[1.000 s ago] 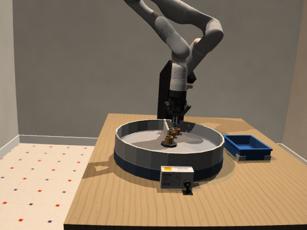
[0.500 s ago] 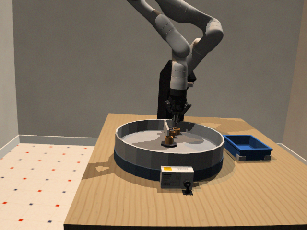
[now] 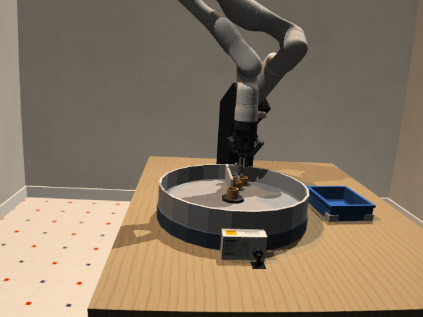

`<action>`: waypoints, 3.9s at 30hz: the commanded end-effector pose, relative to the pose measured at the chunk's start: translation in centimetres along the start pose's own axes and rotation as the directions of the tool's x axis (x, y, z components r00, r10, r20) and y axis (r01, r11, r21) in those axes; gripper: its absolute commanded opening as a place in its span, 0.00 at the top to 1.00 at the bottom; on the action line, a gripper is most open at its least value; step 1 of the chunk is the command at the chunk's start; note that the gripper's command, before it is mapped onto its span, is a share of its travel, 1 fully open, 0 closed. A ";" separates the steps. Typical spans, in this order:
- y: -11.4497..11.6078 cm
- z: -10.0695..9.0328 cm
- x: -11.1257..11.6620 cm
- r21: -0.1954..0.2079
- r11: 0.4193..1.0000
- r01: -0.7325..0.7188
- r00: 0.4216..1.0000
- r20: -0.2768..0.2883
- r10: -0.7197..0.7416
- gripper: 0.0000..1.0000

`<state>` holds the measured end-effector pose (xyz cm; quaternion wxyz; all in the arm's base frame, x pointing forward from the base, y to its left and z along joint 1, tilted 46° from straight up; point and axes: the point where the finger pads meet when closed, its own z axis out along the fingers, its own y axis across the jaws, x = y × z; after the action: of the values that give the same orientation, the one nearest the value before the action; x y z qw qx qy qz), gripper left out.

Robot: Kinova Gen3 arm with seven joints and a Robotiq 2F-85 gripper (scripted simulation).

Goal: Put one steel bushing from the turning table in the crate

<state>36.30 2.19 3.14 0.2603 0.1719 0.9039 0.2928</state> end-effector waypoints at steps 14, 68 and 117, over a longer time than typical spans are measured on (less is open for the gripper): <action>-0.2 -0.7 -0.1 0.006 1.000 0.001 1.000 0.002 -0.001 1.00; -0.2 -5.9 -0.1 0.009 1.000 0.000 1.000 0.009 0.000 1.00; 3.0 -5.9 0.9 -0.005 1.000 0.001 1.000 -0.028 -0.001 1.00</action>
<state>32.85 0.77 7.89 0.2288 0.1737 0.9048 0.3143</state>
